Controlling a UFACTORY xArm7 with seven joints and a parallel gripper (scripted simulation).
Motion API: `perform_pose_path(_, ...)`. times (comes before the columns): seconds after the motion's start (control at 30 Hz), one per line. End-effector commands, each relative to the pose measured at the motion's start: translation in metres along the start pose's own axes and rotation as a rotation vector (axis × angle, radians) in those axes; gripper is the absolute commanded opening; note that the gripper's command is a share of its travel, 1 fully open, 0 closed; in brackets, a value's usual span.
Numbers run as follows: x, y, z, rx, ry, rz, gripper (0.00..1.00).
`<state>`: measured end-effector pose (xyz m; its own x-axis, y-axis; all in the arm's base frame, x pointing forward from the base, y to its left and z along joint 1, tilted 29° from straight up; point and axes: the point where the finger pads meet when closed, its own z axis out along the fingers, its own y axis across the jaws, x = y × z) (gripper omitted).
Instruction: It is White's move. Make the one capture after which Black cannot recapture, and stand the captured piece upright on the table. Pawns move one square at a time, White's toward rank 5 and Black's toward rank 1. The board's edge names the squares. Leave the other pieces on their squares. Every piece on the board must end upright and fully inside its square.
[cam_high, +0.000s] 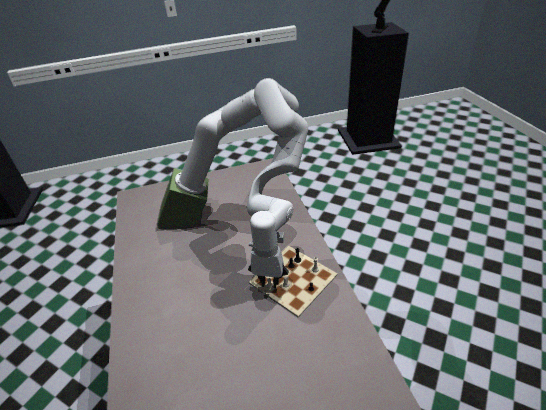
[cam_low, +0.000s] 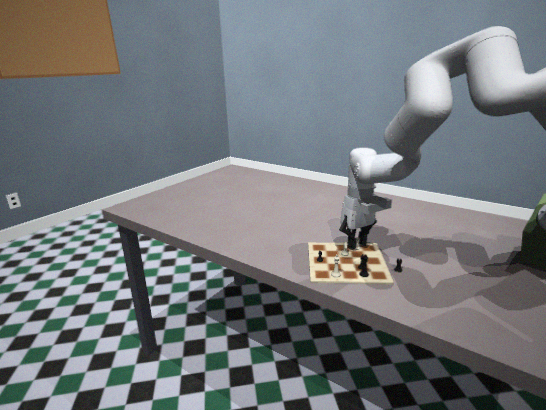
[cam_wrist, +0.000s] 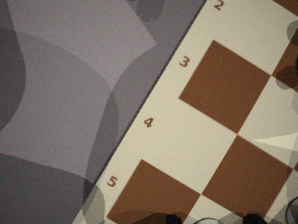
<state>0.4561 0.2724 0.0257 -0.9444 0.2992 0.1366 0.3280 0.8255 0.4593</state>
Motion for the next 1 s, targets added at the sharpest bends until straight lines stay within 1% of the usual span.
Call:
perform_pose_path(0.0, -0.0017, 0.0005, -0.0016, -0.002, -0.004, 0.001, 0.39)
perform_pose_path(0.8, -0.0017, 0.0005, -0.0016, -0.002, -0.004, 0.001, 0.39)
perform_pose_path(0.83, -0.0017, 0.0005, -0.0016, -0.002, -0.004, 0.001, 0.00)
perform_pose_path(0.97, -0.0017, 0.0005, -0.0016, -0.002, -0.004, 0.001, 0.00)
